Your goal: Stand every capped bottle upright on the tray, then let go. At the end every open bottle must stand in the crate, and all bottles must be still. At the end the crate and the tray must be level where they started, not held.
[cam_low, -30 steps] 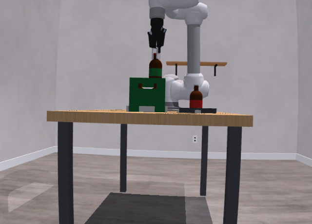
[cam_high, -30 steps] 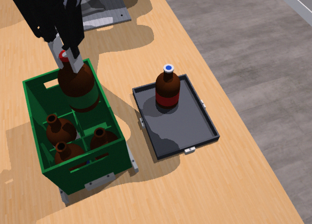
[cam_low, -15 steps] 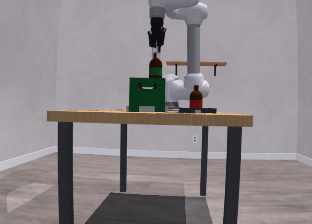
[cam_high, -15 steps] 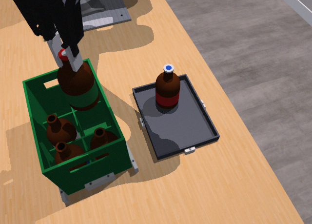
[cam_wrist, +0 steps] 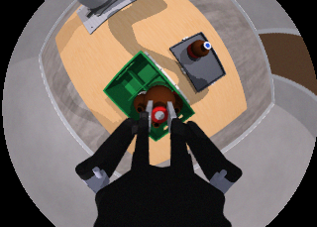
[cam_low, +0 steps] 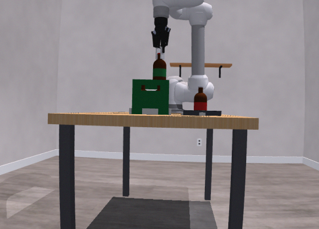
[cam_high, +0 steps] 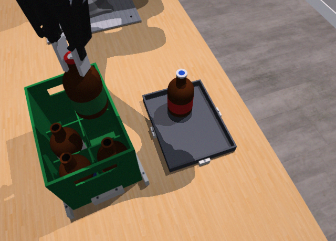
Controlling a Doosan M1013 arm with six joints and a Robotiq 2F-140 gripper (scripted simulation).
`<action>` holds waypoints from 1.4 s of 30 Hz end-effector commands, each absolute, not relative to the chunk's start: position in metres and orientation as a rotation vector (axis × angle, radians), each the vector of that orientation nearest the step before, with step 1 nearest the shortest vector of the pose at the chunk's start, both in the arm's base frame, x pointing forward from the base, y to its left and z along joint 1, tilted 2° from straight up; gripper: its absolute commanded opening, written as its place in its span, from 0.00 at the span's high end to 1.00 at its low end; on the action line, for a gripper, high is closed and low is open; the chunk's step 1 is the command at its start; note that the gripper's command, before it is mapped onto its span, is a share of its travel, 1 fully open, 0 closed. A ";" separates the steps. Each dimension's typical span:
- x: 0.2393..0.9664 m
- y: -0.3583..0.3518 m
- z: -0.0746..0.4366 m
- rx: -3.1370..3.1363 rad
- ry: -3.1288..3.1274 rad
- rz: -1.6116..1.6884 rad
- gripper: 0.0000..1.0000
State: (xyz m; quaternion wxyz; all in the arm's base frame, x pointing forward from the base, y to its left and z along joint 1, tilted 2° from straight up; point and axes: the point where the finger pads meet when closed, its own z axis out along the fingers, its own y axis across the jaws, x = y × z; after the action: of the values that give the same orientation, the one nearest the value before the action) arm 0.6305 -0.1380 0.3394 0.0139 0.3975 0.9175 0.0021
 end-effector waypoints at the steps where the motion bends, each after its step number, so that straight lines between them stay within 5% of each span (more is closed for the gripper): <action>1: 0.639 -0.132 0.341 1.242 2.856 0.009 1.00; 42: 0.700 -0.076 0.344 1.236 2.856 0.015 1.00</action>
State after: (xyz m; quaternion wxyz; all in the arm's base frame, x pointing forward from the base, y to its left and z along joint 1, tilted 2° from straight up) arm 0.6956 -0.0826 0.3448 0.0173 0.3938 0.9190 0.0043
